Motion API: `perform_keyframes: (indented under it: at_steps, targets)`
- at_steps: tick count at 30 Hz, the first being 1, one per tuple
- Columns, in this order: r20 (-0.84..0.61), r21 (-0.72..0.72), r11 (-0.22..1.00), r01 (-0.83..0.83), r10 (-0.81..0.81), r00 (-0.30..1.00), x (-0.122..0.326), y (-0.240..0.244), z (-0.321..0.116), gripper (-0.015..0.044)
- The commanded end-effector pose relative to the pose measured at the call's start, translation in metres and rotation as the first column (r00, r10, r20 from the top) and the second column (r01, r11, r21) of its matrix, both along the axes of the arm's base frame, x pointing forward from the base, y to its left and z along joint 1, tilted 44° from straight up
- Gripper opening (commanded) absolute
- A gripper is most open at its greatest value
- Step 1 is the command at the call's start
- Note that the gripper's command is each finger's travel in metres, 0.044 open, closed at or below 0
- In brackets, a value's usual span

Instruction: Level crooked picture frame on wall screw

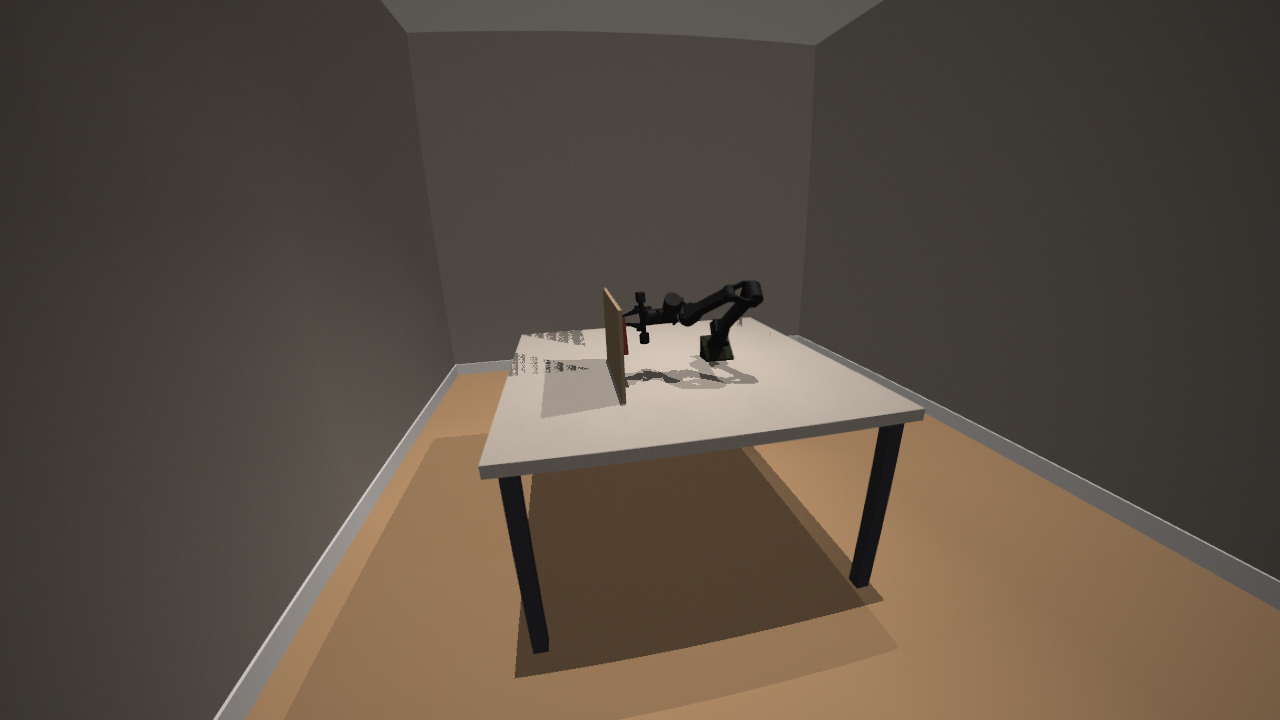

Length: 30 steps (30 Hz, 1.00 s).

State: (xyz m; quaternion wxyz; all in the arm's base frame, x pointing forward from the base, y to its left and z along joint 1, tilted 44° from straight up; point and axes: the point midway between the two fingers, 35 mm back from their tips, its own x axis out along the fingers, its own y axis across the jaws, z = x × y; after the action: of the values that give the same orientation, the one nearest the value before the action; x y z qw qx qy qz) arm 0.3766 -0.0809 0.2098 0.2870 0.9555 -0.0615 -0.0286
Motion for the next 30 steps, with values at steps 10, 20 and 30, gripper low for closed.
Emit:
perform_keyframes:
  at_steps: [10,20,30]
  targets:
    - [0.024,-0.011,1.000,0.016,-0.015,1.000,-0.0005,-0.0024,0.0095,0.0000]
    - [0.024,-0.011,1.000,0.016,-0.015,1.000,-0.0002,-0.0007,0.0083,0.0000]
    - [0.024,-0.010,1.000,0.016,-0.015,1.000,0.0003,0.0020,0.0064,0.0000]
